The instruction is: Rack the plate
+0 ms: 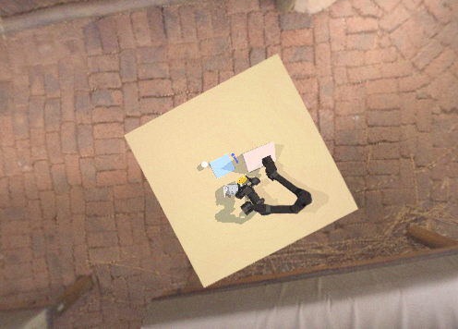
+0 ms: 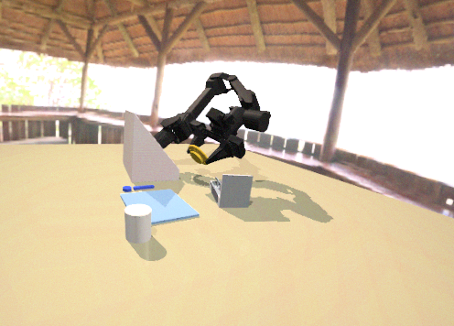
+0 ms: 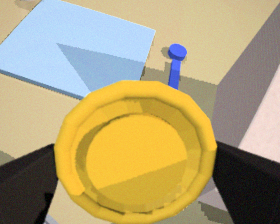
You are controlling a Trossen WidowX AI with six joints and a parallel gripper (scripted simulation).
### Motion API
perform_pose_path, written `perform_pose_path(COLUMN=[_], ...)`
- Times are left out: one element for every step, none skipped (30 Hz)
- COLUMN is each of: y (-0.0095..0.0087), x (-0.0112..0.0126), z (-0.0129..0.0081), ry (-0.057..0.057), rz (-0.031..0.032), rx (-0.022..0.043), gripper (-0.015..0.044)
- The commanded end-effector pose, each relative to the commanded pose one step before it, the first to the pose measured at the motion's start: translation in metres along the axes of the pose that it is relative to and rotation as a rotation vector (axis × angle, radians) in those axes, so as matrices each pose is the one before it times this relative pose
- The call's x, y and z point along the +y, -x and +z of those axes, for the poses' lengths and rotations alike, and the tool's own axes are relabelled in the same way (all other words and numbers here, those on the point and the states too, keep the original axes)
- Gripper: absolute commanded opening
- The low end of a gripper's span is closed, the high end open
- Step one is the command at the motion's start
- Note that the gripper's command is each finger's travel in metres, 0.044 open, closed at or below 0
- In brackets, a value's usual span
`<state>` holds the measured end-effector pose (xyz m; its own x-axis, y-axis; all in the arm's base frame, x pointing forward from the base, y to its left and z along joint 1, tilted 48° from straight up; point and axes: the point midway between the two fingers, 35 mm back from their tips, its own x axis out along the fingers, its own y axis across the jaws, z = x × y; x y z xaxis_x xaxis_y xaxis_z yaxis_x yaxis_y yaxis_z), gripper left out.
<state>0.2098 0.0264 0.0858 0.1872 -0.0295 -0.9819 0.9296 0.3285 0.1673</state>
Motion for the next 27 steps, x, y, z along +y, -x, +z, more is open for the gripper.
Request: perform_pose_path(y=[-0.00388,-0.00054,-0.00048,-0.00041,-0.00035,-0.00028,-0.00022,-0.00015,-0.00009,-0.00002,0.00004,0.0001,0.00017,0.00023,0.00029,0.00035,0.00041,0.00047,0.00052,0.00058,0.00064,0.00069,0.00074,0.0008,0.00085,0.0009,0.00095], x=[0.00148,0.00099,0.00101,0.00104,0.00106,0.00109,0.00111,0.00113,0.00115,0.00116,0.00118,0.00119,0.00121,0.00122,0.00123,0.00124,0.00125,0.00125,0.00126,0.00126,0.00126,0.00126,0.00126,0.00125,0.00125,0.00124,0.00124], z=[-0.00027,-0.0002,-0.00022,-0.00023,-0.00025,-0.00026,-0.00028,-0.00029,-0.0003,-0.00031,-0.00031,-0.00032,-0.00032,-0.00033,-0.00033,-0.00033,-0.00033,-0.00033,-0.00032,-0.00032,-0.00031,-0.00031,-0.0003,-0.00029,-0.00028,-0.00026,-0.00025], ry=[0.0407,0.0113,0.011,0.0107,0.0104,0.01,0.0097,0.0093,0.009,0.0086,0.0083,0.0079,0.0075,0.0072,0.0068,0.0064,0.006,0.0056,0.0052,0.0048,0.0044,0.004,0.0036,0.0032,0.0028,0.0024,0.002], rz=[0.03182,0.01114,0.01143,0.01171,0.01198,0.01224,0.0125,0.01275,0.01299,0.01322,0.01344,0.01365,0.01385,0.01404,0.01422,0.0144,0.01456,0.01471,0.01485,0.01499,0.01511,0.01522,0.01532,0.01541,0.01549,0.01555,0.01561], rx=[-0.07106,-0.0183,-0.01815,-0.018,-0.01785,-0.01769,-0.01754,-0.01738,-0.01723,-0.01707,-0.01691,-0.01675,-0.01658,-0.01642,-0.01626,-0.01609,-0.01592,-0.01576,-0.01559,-0.01542,-0.01525,-0.01508,-0.01491,-0.01474,-0.01457,-0.01439,-0.01422], gripper=[0.0,0.0,0.0,0.0,0.0,0.0,0.0,0.0,0.0,0.0,0.0,0.0,0.0,0.0,0.0,0.0,0.0,0.0,0.0,0.0,0.0,0.0,0.0,0.0,0.0,0.0,0.0])
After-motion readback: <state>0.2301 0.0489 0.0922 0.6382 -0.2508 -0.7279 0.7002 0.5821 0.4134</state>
